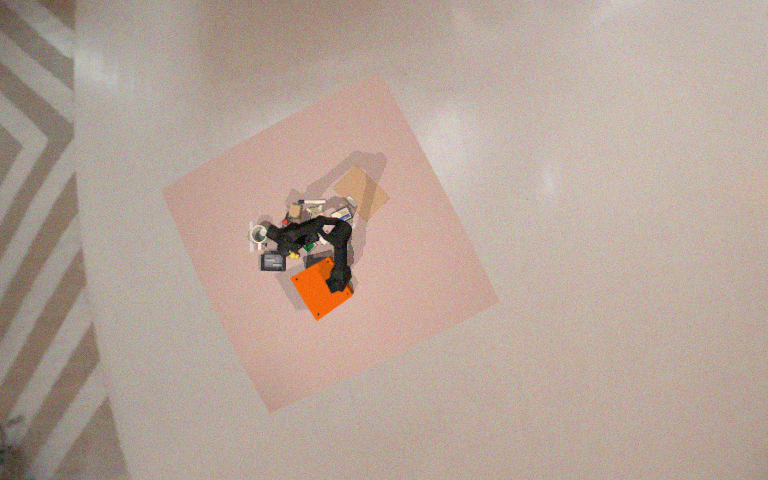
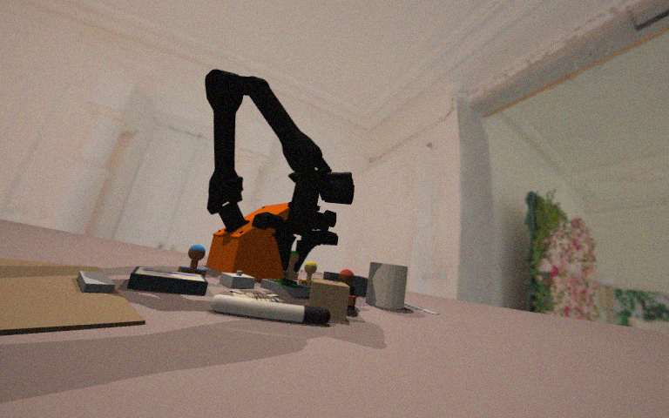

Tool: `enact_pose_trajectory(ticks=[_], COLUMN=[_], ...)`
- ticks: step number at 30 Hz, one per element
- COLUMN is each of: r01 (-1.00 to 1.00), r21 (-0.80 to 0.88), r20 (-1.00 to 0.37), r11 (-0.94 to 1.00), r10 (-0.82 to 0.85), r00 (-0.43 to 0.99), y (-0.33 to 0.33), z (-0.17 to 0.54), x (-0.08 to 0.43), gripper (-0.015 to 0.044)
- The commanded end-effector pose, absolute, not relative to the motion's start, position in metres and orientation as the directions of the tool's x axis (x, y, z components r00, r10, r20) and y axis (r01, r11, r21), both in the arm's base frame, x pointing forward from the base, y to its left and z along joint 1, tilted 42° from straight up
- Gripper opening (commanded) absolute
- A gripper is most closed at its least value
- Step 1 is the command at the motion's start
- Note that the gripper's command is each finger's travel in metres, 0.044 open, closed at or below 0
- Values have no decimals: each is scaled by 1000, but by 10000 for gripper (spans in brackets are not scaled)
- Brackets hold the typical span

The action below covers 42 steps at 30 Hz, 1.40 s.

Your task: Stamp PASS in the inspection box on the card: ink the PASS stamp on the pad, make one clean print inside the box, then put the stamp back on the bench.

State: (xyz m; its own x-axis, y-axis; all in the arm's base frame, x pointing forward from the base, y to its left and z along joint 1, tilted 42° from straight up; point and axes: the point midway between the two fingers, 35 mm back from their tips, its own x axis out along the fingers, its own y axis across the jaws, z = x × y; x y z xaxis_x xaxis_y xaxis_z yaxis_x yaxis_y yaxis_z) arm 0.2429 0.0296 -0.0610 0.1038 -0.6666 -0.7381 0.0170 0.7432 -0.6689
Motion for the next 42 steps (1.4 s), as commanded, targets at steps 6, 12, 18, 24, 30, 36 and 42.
enact_pose_trajectory(ticks=[6,12,18,24,30,36,42], r01=[16,17,17,17,17,17,17], r21=[-672,-672,-672,-672,-672,-672,-672], r20=[-735,-735,-735,-735,-735,-735,-735], r11=[740,740,740,740,740,740,740], r10=[-670,-670,-670,-670,-670,-670,-670], r00=[102,102,102,102,102,102,102], y=[27,27,26,25,25,25,25], z=[-62,-63,-64,-65,-66,-66,-66], x=[242,242,242,242,243,243,243], gripper=[0,0,0,0,0,0,0])
